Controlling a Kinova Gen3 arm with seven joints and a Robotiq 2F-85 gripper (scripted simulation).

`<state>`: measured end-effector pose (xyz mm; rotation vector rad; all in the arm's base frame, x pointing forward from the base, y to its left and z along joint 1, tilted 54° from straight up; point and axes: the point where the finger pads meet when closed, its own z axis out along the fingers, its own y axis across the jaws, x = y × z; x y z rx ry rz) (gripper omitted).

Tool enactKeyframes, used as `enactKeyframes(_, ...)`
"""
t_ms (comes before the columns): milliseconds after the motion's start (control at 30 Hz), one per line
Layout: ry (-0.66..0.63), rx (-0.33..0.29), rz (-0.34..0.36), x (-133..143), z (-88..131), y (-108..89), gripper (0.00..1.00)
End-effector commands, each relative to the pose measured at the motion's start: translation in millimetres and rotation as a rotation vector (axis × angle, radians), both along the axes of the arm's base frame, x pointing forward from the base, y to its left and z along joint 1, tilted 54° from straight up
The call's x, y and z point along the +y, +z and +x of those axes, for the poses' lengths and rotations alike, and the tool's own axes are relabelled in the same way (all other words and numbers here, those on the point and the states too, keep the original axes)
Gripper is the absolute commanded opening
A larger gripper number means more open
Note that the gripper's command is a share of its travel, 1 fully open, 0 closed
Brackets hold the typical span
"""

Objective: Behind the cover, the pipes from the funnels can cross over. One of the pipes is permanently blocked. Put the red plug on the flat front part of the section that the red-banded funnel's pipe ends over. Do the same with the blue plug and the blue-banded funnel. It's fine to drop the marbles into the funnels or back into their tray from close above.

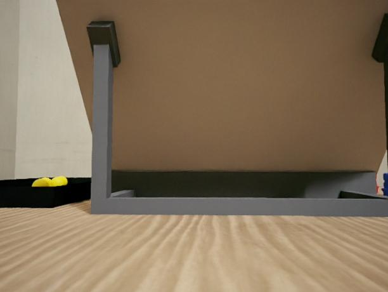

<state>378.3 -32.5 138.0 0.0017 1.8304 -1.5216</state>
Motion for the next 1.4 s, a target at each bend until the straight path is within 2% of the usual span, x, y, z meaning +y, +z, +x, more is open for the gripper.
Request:
enactKeyframes(0, -0.067, 0.104, 0.186, -1.4, 0.0, 0.0, 1.00)
enactKeyframes(167, -0.067, 0.104, 0.186, -1.4, 0.0, 0.0, 1.00)
enactKeyframes(200, -0.123, 0.195, 0.388, 0.1, -0.2, 0.3, 1.00)
enactKeyframes(300, -0.143, 0.223, 0.447, 0.1, -0.2, 0.3, 1.00)
enactKeyframes(400, -0.175, 0.267, 0.538, 0.1, -0.2, 0.3, 1.00)
enactKeyframes(733, -0.176, 0.269, 0.540, 0.1, -0.2, 0.3, 1.00)
enactKeyframes(767, -0.153, 0.256, 0.526, 2.0, 0.2, -0.1, 0.50)
enactKeyframes(1367, -0.154, 0.256, 0.526, 2.0, 0.2, -0.1, 0.50)
